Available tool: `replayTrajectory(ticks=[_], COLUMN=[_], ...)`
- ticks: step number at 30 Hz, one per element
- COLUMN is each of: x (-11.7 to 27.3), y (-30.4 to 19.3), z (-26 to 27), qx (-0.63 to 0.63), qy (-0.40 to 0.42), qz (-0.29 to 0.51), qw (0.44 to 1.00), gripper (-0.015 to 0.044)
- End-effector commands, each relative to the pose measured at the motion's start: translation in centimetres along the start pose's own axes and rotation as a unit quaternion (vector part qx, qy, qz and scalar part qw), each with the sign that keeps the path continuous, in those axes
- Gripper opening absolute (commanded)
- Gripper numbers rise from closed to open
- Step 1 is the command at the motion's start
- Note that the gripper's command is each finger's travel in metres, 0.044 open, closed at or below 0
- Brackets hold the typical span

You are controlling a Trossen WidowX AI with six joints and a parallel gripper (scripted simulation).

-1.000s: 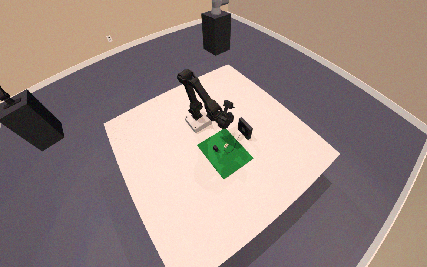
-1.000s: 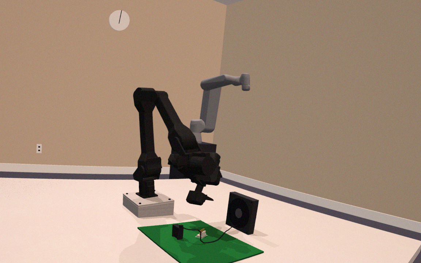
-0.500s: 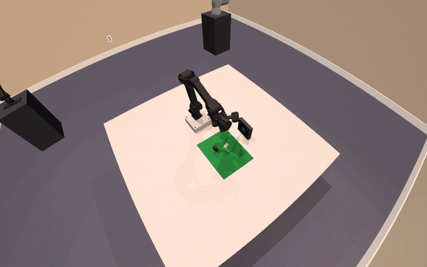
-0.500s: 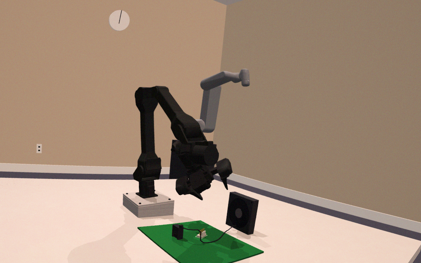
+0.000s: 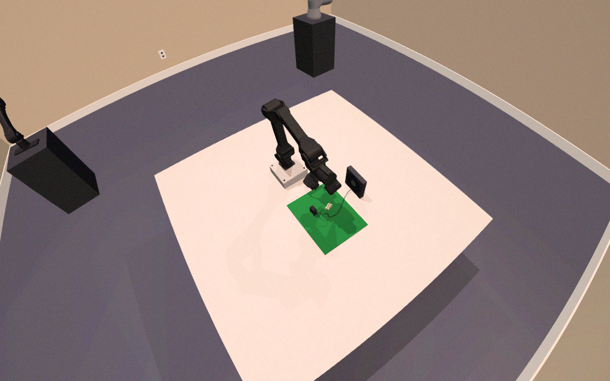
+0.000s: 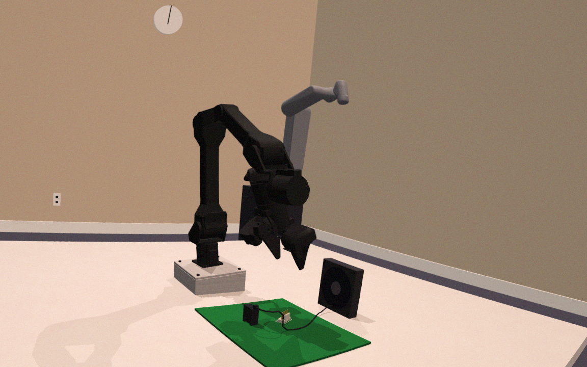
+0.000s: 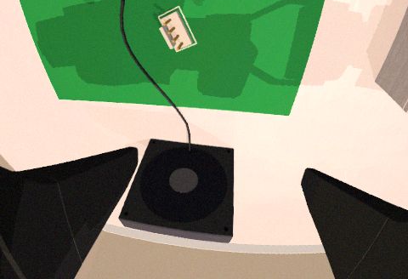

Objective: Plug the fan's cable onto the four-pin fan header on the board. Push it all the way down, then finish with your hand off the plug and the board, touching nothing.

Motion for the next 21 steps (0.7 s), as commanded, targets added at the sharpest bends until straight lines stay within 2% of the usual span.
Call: replayTrajectory(ticks=[1, 10, 21], x=[5.4, 8.1, 8.2], y=[4.1, 5.9, 6.0], z=[2.6, 3.0, 3.0], qx=[-0.441, -0.648, -0.651], qy=[0.074, 0.143, 0.145], qz=[-0.130, -0.163, -0.163], qw=[0.885, 0.731, 0.727], gripper=[0.0440, 0.0440, 0.0440])
Point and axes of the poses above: the point midway between the two fingers, 35 mm back from their tips, its own x axis back along the fingers, its own z axis across the jaws, y = z × x, the point moved 2 cm from there along x, back along the fingers
